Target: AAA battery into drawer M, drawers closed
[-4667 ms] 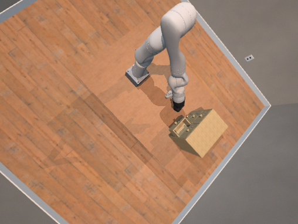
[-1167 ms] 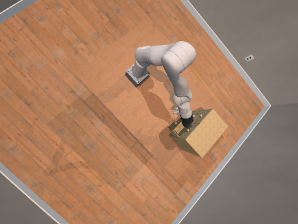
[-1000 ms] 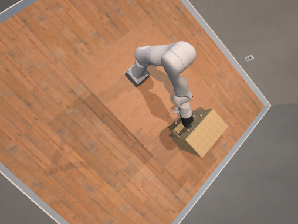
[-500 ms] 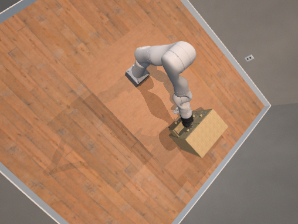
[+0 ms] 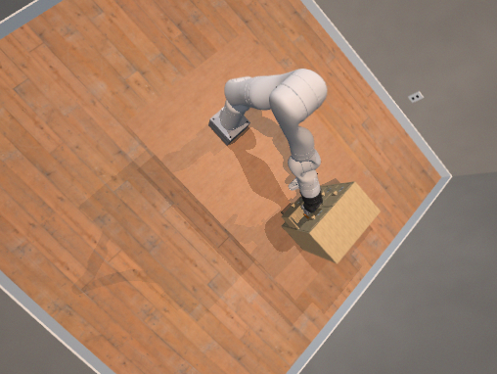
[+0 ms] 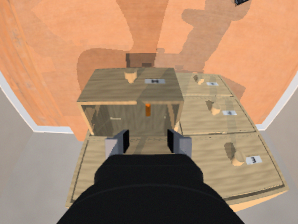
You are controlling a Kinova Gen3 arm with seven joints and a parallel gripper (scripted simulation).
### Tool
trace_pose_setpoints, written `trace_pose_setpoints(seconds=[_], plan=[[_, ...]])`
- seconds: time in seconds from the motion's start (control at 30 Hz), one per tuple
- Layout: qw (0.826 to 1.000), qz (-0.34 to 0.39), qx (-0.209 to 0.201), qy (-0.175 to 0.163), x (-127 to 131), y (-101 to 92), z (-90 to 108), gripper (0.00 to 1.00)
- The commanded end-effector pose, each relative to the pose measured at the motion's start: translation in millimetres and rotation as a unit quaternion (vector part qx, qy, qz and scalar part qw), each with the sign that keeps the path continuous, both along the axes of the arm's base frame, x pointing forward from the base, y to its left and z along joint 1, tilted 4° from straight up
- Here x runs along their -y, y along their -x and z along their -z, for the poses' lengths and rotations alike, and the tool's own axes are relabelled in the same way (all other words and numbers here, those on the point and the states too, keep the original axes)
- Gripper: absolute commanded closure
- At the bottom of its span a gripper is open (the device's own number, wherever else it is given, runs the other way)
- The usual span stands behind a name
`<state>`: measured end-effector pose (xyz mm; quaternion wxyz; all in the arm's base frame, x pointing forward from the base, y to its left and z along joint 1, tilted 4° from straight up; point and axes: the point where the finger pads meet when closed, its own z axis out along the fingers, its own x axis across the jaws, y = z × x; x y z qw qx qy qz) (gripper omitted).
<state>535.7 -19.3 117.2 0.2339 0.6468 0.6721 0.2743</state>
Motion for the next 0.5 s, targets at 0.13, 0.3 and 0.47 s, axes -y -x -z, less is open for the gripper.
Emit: trace_pose_setpoints(seconds=[0.13, 0.3, 0.47], plan=[[1.000, 0.000, 0.001, 0.000, 0.1, -0.6, -0.9, 0.00], [1.000, 0.000, 0.001, 0.000, 0.2, 0.4, -1.0, 0.00], [1.000, 0.000, 0.001, 0.000, 0.6, 8.9, -2.0, 0.00]])
